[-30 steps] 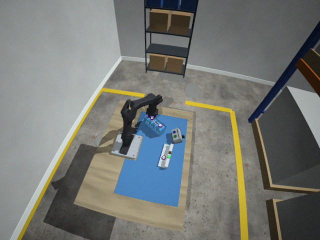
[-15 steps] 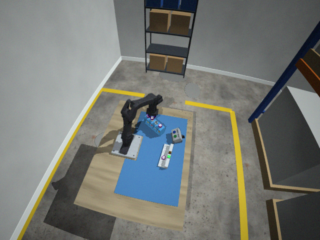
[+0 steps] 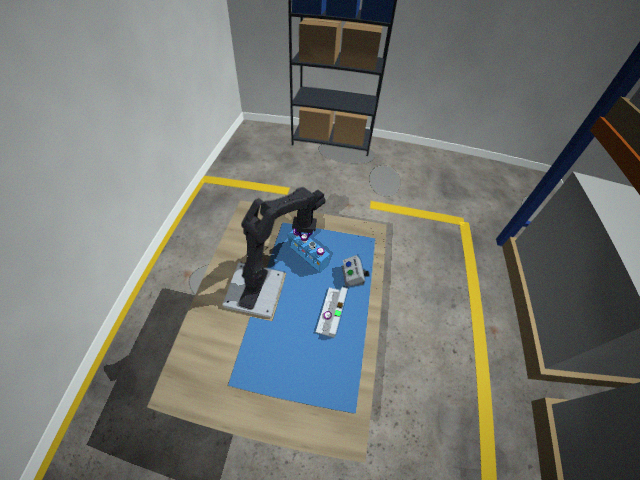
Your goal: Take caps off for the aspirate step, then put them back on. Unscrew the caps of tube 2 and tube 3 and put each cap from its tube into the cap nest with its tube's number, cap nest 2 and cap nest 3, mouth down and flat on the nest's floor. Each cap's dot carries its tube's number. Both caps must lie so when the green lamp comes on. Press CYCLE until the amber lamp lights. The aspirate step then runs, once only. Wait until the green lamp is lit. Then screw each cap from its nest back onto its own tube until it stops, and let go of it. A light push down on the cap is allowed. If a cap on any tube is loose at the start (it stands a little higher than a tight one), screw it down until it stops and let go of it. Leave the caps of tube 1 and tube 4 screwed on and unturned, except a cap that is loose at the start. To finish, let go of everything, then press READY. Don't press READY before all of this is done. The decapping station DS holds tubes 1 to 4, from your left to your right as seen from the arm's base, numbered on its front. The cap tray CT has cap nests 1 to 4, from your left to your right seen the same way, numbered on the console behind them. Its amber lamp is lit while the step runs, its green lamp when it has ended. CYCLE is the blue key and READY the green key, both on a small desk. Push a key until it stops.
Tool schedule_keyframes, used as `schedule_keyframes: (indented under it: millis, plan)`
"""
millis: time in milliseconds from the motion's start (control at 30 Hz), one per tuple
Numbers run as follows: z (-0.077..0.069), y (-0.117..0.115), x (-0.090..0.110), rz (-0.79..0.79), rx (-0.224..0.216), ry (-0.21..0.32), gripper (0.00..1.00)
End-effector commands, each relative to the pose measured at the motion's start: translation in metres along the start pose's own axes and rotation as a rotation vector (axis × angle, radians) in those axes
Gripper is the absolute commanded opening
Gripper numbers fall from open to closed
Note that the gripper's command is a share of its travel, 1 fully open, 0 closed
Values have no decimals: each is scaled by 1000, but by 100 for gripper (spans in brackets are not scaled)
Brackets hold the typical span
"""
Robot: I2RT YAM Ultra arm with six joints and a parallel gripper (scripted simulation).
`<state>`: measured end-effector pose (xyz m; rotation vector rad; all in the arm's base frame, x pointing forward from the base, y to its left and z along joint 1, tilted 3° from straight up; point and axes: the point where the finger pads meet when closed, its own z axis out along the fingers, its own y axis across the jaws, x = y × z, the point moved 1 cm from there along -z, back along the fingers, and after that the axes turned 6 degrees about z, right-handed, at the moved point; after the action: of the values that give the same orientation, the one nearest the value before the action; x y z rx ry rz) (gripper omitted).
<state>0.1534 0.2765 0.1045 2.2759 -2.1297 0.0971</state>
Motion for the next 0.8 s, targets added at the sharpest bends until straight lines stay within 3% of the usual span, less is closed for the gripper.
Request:
schedule_keyframes:
  millis: [0,433,467,767]
  plan:
    - [-2,-2,-4,1,11,-19,0]
    - [0,-2,-4,1,11,-19,0]
    - [0,-2,-4,1,11,-19,49]
    - [0,-2,-4,1,11,-19,49]
